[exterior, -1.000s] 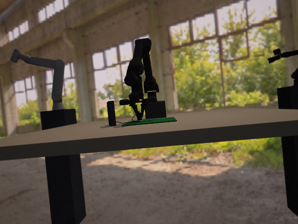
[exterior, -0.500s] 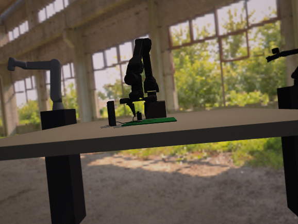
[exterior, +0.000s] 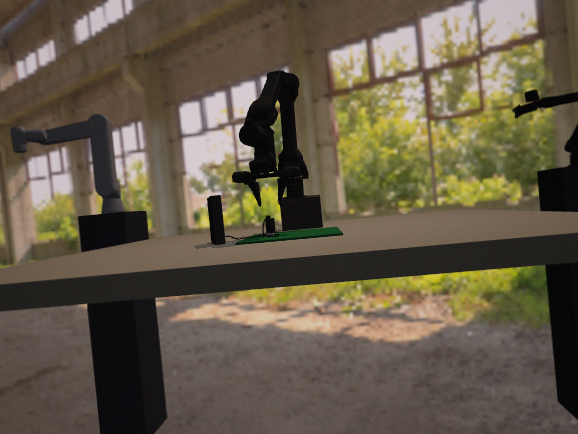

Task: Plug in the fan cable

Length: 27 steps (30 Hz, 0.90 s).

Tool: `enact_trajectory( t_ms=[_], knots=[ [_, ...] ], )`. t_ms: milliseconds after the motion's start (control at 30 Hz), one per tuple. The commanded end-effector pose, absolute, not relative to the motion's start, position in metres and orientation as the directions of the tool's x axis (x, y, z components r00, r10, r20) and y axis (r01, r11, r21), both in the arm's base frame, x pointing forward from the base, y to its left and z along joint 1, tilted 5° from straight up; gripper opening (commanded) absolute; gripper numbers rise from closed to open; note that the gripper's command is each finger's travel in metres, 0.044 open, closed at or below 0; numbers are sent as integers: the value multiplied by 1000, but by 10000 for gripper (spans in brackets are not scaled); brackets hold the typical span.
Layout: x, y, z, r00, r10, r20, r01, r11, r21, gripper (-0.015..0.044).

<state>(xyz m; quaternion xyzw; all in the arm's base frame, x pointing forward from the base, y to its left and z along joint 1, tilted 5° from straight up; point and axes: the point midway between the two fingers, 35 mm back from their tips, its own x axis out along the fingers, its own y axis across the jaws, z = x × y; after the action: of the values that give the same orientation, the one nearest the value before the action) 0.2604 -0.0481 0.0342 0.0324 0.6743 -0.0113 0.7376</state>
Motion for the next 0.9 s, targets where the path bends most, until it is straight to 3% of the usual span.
enact_trajectory(
  t_ms=[0,867],
  knots=[
    [216,-48,27,87,33,-996,57,998,38,260],
    [199,-47,22,86,33,-996,57,998,38,260]
  ],
)
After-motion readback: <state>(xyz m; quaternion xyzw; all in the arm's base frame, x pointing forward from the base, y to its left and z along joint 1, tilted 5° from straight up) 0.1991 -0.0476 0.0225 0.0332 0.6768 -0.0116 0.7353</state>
